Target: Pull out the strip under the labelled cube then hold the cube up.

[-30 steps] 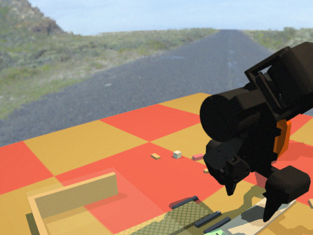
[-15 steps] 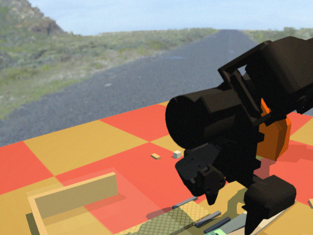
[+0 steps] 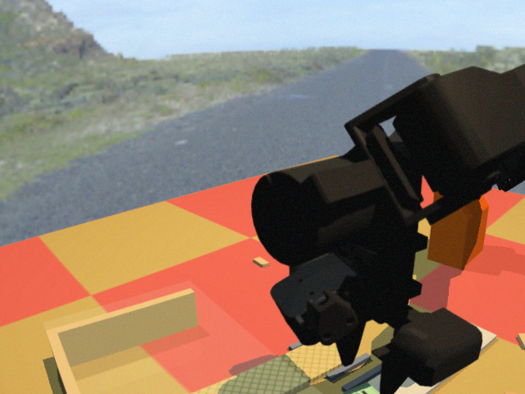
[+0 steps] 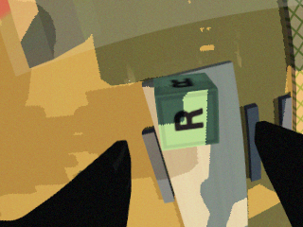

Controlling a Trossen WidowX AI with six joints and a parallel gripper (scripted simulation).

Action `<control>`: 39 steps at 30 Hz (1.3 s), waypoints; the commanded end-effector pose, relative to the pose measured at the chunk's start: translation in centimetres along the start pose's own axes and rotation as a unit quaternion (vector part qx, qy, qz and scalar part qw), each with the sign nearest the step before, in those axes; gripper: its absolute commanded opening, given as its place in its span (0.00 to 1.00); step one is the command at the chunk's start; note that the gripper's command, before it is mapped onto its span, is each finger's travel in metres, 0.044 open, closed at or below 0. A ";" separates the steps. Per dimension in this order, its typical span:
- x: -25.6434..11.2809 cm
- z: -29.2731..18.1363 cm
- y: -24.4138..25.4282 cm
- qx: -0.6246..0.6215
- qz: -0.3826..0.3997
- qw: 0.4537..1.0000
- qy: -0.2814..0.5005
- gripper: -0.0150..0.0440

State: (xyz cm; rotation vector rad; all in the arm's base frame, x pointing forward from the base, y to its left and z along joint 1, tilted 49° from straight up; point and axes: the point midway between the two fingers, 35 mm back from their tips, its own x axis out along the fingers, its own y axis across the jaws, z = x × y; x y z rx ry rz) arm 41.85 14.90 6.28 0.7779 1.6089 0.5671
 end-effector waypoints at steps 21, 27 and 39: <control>4.1 -0.1 -0.1 0.004 0.001 1.000 0.003 0.68; 4.6 -0.1 -0.1 0.004 0.002 1.000 0.003 0.68; 4.4 0.0 0.1 -0.001 0.001 1.000 0.001 0.47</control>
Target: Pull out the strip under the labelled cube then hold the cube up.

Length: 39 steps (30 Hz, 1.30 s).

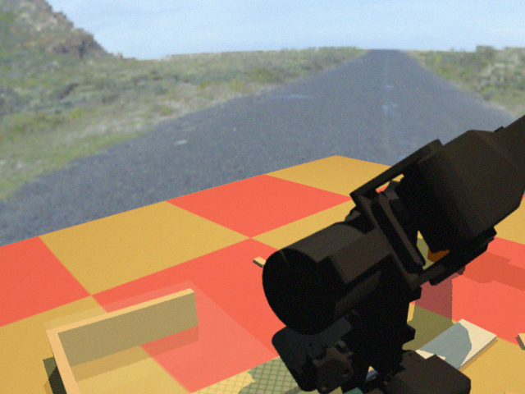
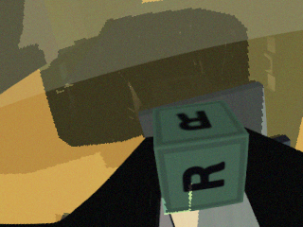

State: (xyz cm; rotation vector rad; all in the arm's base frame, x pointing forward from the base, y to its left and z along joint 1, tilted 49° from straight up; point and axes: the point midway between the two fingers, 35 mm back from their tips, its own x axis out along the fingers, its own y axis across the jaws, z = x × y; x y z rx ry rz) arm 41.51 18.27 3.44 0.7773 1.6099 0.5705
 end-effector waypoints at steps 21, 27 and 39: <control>-4.2 -5.1 -3.0 0.006 0.000 1.000 0.003 0.25; -4.3 -5.9 -3.5 0.006 0.000 1.000 0.003 0.25; -4.4 -9.7 -5.7 0.007 -0.001 1.000 0.003 0.25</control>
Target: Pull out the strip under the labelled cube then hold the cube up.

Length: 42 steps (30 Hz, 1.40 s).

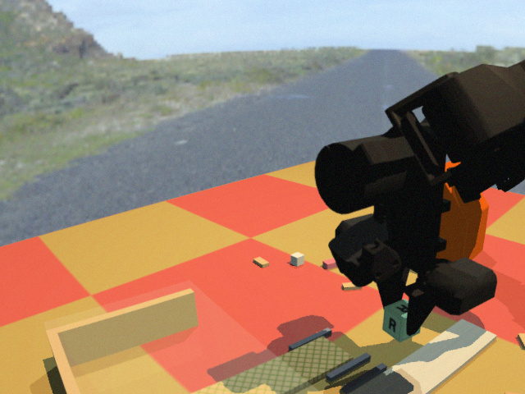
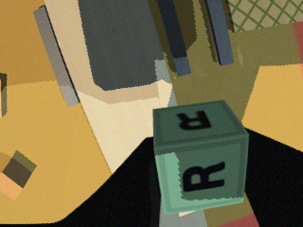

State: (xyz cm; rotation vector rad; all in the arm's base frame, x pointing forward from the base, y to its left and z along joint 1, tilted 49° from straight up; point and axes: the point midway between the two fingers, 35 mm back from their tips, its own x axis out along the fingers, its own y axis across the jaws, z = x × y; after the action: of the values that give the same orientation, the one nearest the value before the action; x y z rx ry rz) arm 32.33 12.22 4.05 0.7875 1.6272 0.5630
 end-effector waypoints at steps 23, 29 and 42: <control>-3.6 -3.8 -2.2 -0.001 -0.002 1.000 -0.002 0.25; -3.6 -3.8 -2.2 -0.001 -0.002 1.000 -0.002 0.25; -3.6 -3.8 -2.2 -0.001 -0.002 1.000 -0.002 0.25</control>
State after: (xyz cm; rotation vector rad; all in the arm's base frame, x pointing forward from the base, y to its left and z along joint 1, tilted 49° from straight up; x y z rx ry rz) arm 28.46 8.41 5.48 0.7914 1.6278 0.5595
